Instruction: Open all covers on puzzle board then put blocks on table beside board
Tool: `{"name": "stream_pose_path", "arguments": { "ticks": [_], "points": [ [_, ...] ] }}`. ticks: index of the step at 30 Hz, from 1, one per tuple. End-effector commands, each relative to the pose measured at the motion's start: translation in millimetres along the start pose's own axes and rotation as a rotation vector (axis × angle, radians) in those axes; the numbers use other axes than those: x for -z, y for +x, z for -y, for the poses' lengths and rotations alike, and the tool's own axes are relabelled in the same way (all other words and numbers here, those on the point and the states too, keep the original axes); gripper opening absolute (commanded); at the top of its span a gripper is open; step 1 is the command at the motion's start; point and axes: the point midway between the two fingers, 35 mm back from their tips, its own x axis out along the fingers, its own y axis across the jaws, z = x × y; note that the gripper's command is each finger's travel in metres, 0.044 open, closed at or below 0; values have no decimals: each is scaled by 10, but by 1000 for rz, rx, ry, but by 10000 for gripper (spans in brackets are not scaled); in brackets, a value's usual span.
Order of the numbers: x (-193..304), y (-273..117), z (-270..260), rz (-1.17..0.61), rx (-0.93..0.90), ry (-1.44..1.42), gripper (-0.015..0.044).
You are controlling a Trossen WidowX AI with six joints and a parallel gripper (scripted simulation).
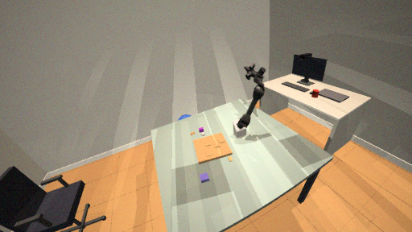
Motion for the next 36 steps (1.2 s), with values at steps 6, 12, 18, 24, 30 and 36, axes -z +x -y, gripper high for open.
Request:
{"name": "stream_pose_path", "arguments": {
  "ticks": [6, 12, 18, 24, 30, 36],
  "points": [
    [-377, 374, 113, 73, -27, 92, 0],
    [-634, 595, 174, 123, -48, 157, 0],
    [-903, 798, 227, 173, -73, 225, 0],
    [-1191, 987, 275, 224, -104, 293, 0],
    [-1490, 1155, 320, 274, -139, 359, 0],
    [-1800, 1304, 362, 322, -178, 424, 0]
  ]
}}
